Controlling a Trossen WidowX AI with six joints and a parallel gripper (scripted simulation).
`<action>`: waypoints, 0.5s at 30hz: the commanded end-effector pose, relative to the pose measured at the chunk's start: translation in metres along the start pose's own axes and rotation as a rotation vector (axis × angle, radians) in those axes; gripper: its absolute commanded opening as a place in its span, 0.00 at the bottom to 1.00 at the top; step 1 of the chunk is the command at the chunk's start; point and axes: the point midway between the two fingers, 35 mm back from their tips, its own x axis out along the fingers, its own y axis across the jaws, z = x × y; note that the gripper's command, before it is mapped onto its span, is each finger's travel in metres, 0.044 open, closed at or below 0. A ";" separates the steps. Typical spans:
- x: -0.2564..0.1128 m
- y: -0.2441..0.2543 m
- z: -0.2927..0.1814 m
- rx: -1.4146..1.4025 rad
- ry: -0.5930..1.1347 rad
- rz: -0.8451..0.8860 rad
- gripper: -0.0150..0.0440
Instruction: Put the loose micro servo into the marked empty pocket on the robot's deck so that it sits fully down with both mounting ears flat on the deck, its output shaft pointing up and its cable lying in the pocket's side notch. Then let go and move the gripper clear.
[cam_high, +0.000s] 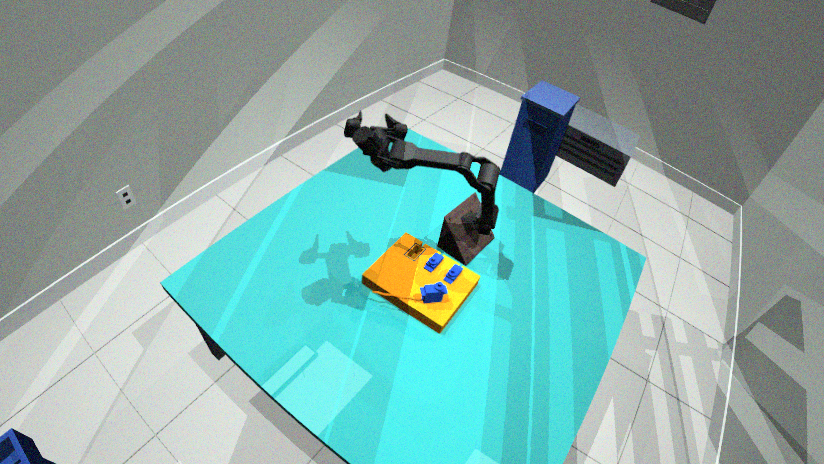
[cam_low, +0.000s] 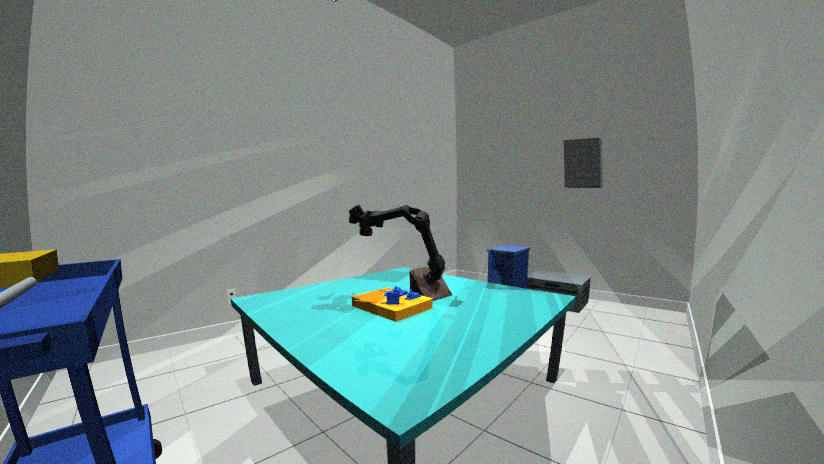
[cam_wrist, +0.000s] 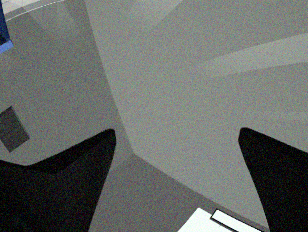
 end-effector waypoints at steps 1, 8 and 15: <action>0.000 0.000 0.000 0.002 -0.002 -0.002 0.98; -0.019 -0.011 0.010 0.089 -0.082 -0.079 1.00; -0.047 -0.024 0.026 0.210 -0.212 -0.160 1.00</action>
